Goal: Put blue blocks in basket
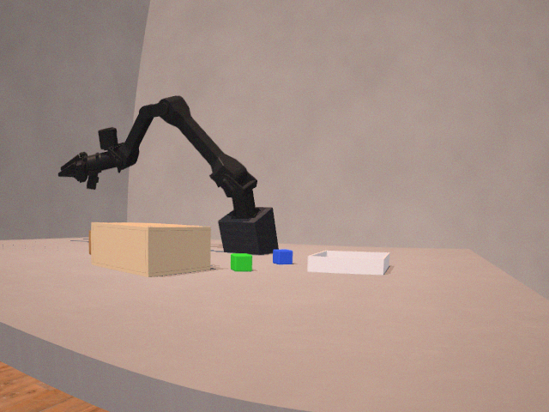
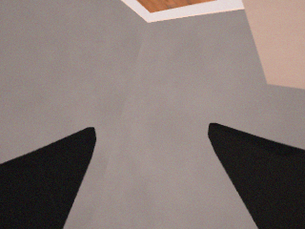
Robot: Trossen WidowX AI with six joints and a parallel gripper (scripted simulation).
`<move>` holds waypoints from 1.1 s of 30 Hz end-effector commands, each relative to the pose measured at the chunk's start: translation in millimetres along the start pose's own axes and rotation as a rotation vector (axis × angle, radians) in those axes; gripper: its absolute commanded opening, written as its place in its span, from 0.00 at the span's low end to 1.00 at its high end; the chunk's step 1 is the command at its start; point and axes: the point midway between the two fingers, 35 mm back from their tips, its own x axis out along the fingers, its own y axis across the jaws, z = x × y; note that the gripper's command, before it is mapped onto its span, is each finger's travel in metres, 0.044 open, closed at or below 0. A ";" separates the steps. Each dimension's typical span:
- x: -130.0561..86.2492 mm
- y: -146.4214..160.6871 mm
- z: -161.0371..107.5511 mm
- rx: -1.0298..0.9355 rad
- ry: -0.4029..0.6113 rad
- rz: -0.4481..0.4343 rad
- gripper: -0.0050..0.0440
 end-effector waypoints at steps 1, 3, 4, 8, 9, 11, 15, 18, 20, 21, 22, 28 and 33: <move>0.0 0.0 0.0 0.000 0.000 0.000 0.92; 0.0 0.0 0.0 0.000 0.000 0.000 0.92; 0.0 0.0 0.0 0.000 0.000 0.000 0.92; 0.0 0.0 0.0 0.000 0.000 0.000 0.92; 0.0 0.0 0.0 0.000 0.000 0.000 0.92; 0.0 0.0 0.0 0.000 0.000 0.000 0.92; 0.0 0.0 0.0 0.000 0.000 0.000 0.92; 3.3 -9.4 -1.0 -0.013 -0.033 -0.057 0.64; 10.0 -28.1 -2.9 -0.039 -0.098 -0.170 0.64; 13.4 -37.5 -3.8 -0.052 -0.131 -0.226 0.64; 16.7 -46.9 -4.8 -0.058 -0.145 -0.250 0.64; 36.7 -103.2 -10.5 -0.058 -0.145 -0.250 0.64; 50.1 -140.7 -14.4 -0.058 -0.145 -0.250 0.64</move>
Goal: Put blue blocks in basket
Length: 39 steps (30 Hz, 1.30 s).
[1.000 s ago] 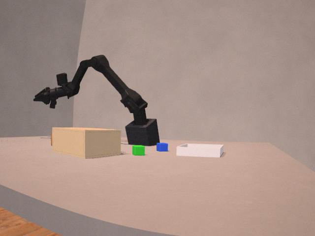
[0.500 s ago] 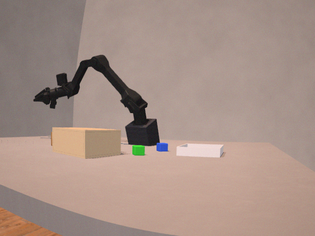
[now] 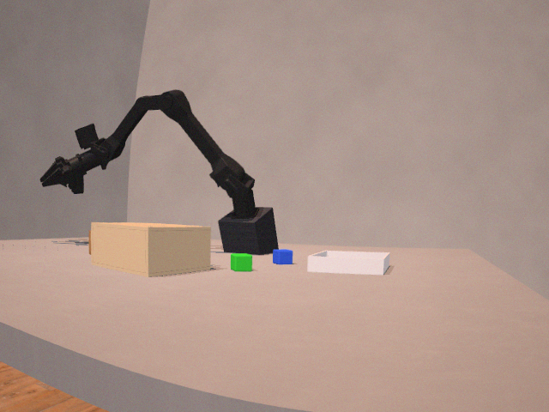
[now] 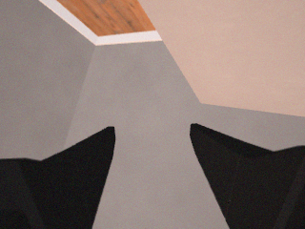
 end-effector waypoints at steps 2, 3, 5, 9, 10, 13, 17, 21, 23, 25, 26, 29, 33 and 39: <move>12.6 -24.3 -5.9 0.006 -0.006 0.006 0.64; 18.0 -32.5 -8.0 0.006 -0.006 0.006 0.64; 28.7 -48.8 -12.3 0.006 -0.006 0.006 0.64; 35.9 -77.3 -21.4 -0.052 -0.065 -0.097 0.64; 36.3 -86.8 -24.7 -0.082 -0.095 -0.149 0.64; 37.4 -115.0 -34.6 -0.149 -0.164 -0.270 0.64; 38.5 -143.3 -44.5 -0.149 -0.164 -0.270 0.64; 39.6 -171.6 -54.4 -0.149 -0.164 -0.270 0.64; 40.3 -190.5 -61.0 -0.149 -0.164 -0.270 0.64; 41.1 -209.4 -67.6 -0.149 -0.164 -0.270 0.64; 41.4 -218.8 -70.9 -0.149 -0.164 -0.270 0.64; 42.2 -239.4 -78.2 -0.149 -0.164 -0.270 0.64; 28.3 -276.5 -83.1 -0.317 -0.249 -0.459 0.64; 14.3 -313.7 -88.1 -0.411 -0.296 -0.565 0.64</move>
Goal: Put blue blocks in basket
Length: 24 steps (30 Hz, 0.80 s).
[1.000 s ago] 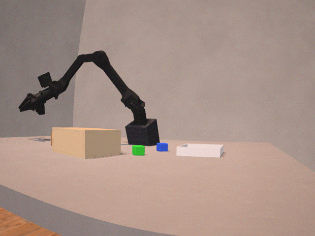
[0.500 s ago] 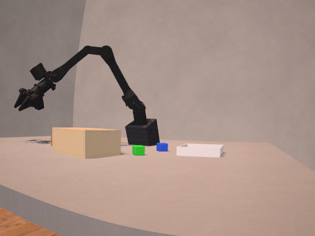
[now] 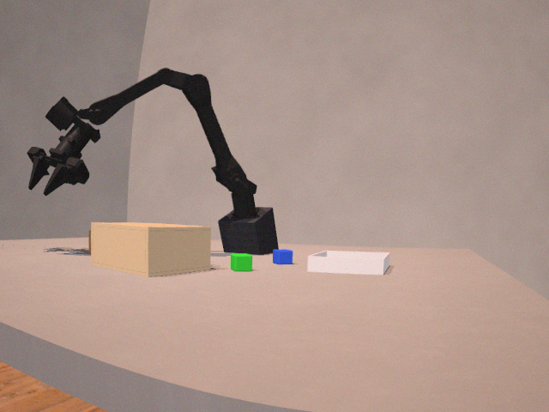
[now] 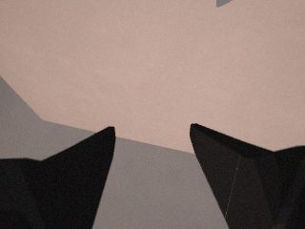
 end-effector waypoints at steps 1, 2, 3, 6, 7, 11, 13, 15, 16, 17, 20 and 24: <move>-1.9 -35.6 -21.0 -0.060 -0.020 -0.061 0.64; -1.4 -44.7 -25.2 -0.060 -0.020 -0.061 0.64; -1.0 -53.7 -29.4 -0.060 -0.020 -0.061 0.64; 0.5 -80.9 -42.0 -0.060 -0.020 -0.061 0.64; 0.9 -90.0 -46.2 -0.060 -0.020 -0.061 0.64; 2.7 -122.9 -61.4 -0.060 -0.020 -0.061 0.64; 2.7 -122.9 -61.4 -0.060 -0.020 -0.061 0.64; -1.6 -142.3 -63.2 -0.165 -0.052 -0.136 0.64; -3.8 -152.0 -64.1 -0.218 -0.069 -0.174 0.64; -6.0 -161.7 -65.0 -0.271 -0.085 -0.211 0.64; -12.4 -190.9 -67.7 -0.428 -0.135 -0.324 0.64; -21.0 -229.8 -71.3 -0.434 -0.136 -0.328 0.64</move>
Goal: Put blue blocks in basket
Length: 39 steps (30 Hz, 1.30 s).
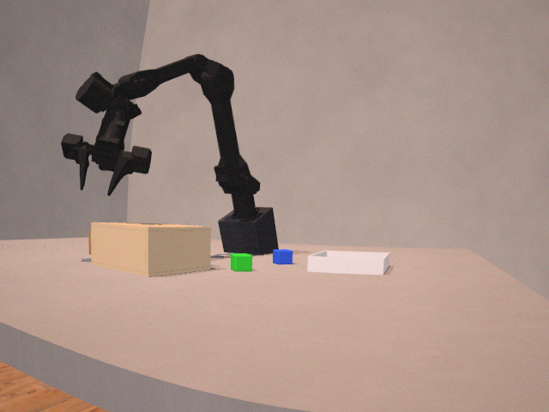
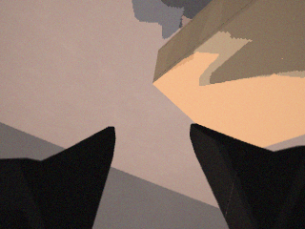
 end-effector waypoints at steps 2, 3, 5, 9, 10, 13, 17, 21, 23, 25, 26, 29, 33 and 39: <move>-2.6 -44.3 -22.2 -0.045 -0.013 -0.023 0.64; -2.2 -53.2 -26.7 -0.045 -0.013 -0.023 0.64; -1.8 -62.1 -31.2 -0.045 -0.013 -0.023 0.64; -4.1 -90.8 -37.6 -0.164 -0.036 -0.079 0.64; -5.4 -100.6 -38.5 -0.223 -0.048 -0.107 0.64; -9.3 -130.2 -41.4 -0.401 -0.083 -0.191 0.64; -14.5 -169.7 -45.1 -0.514 -0.105 -0.243 0.64; -19.8 -209.2 -48.9 -0.514 -0.105 -0.243 0.64; -19.8 -209.2 -48.9 -0.514 -0.105 -0.243 0.64; -24.1 -228.0 -46.6 -0.577 -0.112 -0.262 0.64; -27.1 -237.0 -43.3 -0.641 -0.118 -0.280 0.64; -36.1 -263.8 -33.4 -0.833 -0.136 -0.335 0.64; -48.1 -299.6 -20.1 -1.060 -0.158 -0.399 0.64; -63.4 -338.5 -0.4 -1.126 -0.159 -0.407 0.64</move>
